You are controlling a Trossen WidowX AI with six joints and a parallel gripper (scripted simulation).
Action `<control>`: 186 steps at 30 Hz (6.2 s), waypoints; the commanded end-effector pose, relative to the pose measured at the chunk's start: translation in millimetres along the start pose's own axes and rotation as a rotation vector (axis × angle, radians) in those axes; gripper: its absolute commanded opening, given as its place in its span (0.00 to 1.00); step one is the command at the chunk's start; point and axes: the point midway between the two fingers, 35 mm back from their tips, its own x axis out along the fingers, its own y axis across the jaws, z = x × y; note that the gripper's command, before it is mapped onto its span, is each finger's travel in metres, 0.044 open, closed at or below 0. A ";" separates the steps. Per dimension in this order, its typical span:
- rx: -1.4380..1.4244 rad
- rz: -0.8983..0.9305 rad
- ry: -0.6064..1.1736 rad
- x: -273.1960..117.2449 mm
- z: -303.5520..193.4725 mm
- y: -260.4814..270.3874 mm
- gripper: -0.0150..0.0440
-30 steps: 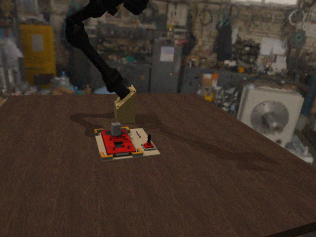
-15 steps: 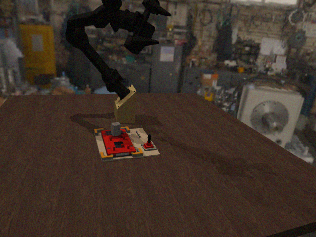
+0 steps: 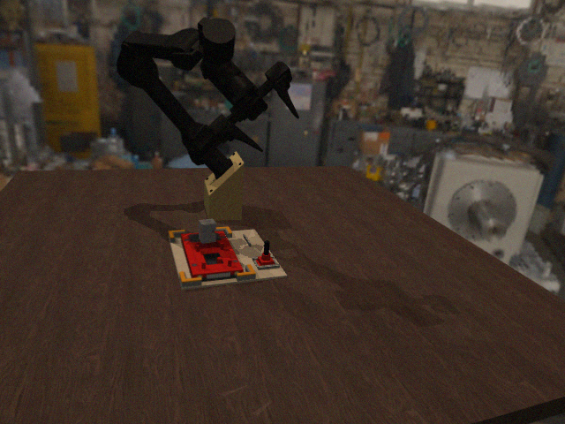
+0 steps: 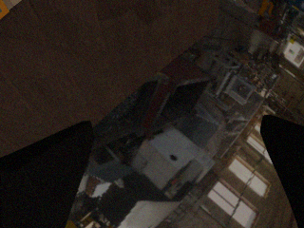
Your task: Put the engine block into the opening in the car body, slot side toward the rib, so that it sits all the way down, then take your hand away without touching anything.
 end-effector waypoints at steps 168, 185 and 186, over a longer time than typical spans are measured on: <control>-0.017 0.814 -0.493 -45.1 137.5 170.9 0.25; 0.472 0.924 -0.266 -41.0 140.2 175.7 0.25; 0.501 0.929 -0.252 -40.8 140.3 176.0 0.25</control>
